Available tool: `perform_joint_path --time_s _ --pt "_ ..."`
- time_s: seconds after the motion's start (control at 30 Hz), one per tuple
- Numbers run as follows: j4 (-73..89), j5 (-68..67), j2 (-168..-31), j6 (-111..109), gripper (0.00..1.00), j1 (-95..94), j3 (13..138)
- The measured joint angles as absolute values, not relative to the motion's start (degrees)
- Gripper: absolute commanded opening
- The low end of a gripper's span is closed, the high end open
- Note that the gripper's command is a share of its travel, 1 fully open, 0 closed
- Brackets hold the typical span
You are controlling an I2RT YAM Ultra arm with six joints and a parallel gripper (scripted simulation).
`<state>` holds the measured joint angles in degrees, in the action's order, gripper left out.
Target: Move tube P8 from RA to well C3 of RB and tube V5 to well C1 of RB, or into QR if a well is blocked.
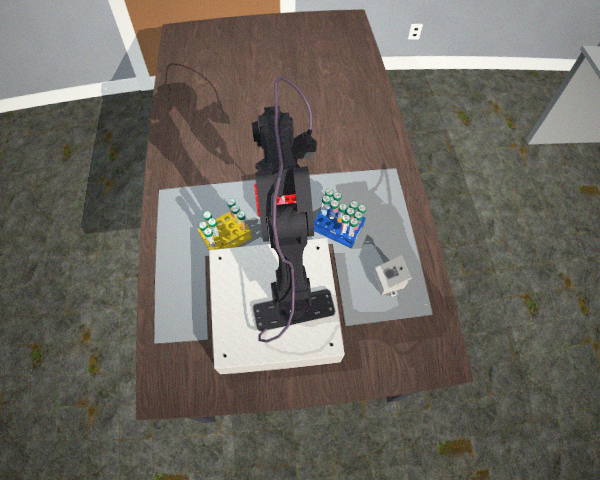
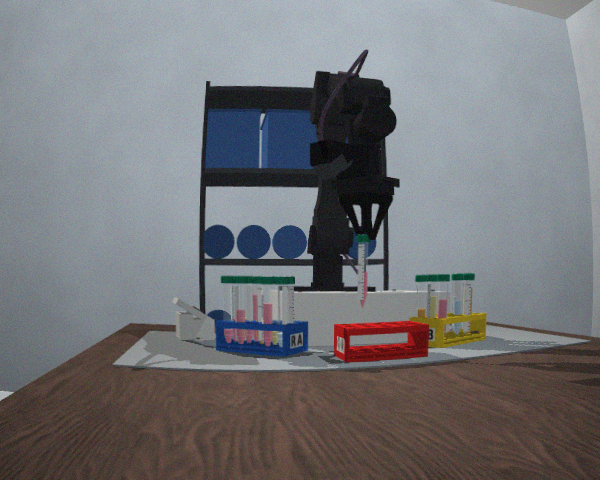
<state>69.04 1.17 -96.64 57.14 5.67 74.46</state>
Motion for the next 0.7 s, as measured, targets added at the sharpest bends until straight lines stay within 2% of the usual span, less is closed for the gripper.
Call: perform_joint_path --time_s 0.3,0.7 --pt "69.04 1.15 -96.64 46.39 0.00 5.04 74.46" --pt "69.30 1.17 -98.39 50.04 0.00 -1.96 76.60"
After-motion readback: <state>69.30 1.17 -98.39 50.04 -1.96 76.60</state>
